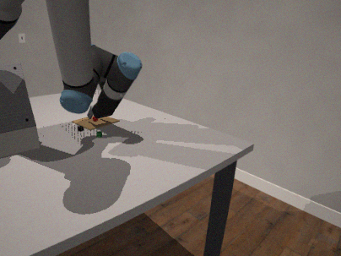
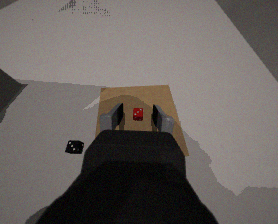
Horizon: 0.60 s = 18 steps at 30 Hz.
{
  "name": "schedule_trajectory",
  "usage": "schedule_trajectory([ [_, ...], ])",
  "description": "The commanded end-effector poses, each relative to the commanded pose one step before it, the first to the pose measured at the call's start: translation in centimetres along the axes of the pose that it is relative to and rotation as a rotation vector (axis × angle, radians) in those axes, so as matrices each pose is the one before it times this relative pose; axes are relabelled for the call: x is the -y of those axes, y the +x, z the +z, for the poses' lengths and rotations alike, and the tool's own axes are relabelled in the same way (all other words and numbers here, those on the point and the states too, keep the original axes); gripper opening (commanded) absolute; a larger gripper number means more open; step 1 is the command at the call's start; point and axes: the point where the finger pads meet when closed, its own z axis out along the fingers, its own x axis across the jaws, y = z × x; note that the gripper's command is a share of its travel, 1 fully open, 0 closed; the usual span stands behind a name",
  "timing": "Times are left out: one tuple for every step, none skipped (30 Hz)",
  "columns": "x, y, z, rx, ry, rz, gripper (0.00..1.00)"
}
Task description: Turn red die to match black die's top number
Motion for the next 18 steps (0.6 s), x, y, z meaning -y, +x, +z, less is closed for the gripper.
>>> schedule_trajectory([
  [0.639, 0.029, -0.673, -0.00075, -0.00039, -0.00068, 0.93],
  [0.234, 0.0, -0.234, 0.0, 0.0, 0.0, 0.93],
  [0.243, 0.0, -0.243, 0.0, 0.0, 0.0, 0.93],
  [0.25, 0.0, -0.249, 0.0, 0.0, 0.0, 0.93],
  [0.253, 0.0, -0.253, 0.0, 0.0, 0.0, 0.93],
  [0.253, 0.001, -0.253, 0.0, 0.0, 0.0, 0.93],
  [0.25, 0.0, -0.25, 0.0, 0.0, 0.0, 0.93],
  [0.245, 0.0, -0.244, 0.0, 0.0, 0.0, 0.93],
  [0.236, 0.0, -0.236, 0.0, 0.0, 0.0, 0.93],
  [0.224, 0.0, -0.224, 0.0, 0.0, 0.0, 0.93],
  [0.21, -0.001, -0.21, 0.0, 0.0, 0.0, 0.93],
  [0.194, 0.001, -0.194, 0.0, 0.0, 0.0, 0.93],
  [0.175, 0.0, -0.175, 0.0, 0.0, 0.0, 0.93],
  [0.155, 0.001, -0.156, 0.0, 0.0, 0.0, 0.93],
  [0.134, -0.001, -0.134, 0.0, 0.0, 0.0, 0.93],
  [0.0, 0.0, 0.0, 0.0, 0.0, 0.0, 0.93],
  [0.0, 0.0, 0.0, 0.0, 0.0, 0.0, 0.93],
  [0.112, 0.0, -0.113, 0.0, 0.0, 0.0, 0.93],
])
